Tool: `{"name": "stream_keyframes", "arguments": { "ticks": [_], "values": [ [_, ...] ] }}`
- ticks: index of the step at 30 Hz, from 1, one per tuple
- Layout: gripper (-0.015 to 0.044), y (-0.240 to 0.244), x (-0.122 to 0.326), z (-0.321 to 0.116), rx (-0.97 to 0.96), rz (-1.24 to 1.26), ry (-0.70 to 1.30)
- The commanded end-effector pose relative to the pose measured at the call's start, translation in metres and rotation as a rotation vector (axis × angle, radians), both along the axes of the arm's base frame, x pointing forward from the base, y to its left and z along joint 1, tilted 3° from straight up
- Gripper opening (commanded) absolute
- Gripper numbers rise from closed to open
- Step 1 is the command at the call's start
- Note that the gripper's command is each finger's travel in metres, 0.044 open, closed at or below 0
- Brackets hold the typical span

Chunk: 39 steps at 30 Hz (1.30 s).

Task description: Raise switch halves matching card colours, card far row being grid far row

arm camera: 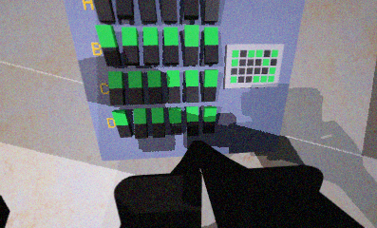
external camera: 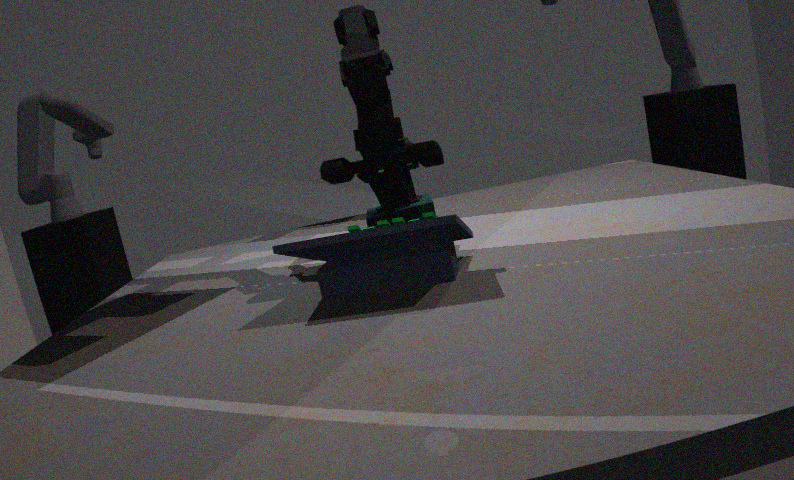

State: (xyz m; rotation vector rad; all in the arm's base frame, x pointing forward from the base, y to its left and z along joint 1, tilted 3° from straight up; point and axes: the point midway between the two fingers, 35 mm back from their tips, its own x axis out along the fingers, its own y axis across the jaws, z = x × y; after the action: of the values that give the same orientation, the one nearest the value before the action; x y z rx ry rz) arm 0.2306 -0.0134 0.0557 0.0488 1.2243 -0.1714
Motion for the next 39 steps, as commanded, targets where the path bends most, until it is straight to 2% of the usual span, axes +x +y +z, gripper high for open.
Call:
{"name": "stream_keyframes", "arguments": {
  "ticks": [1,16,39],
  "values": [
    [0.0000,0.000,0.004,-0.002,0.002,0.005,-0.014],
    [0.0000,-0.002,0.011,-0.023,0.001,0.005,-0.015],
    [0.0000,-0.003,0.011,-0.024,0.001,0.005,-0.015]
  ]
}}
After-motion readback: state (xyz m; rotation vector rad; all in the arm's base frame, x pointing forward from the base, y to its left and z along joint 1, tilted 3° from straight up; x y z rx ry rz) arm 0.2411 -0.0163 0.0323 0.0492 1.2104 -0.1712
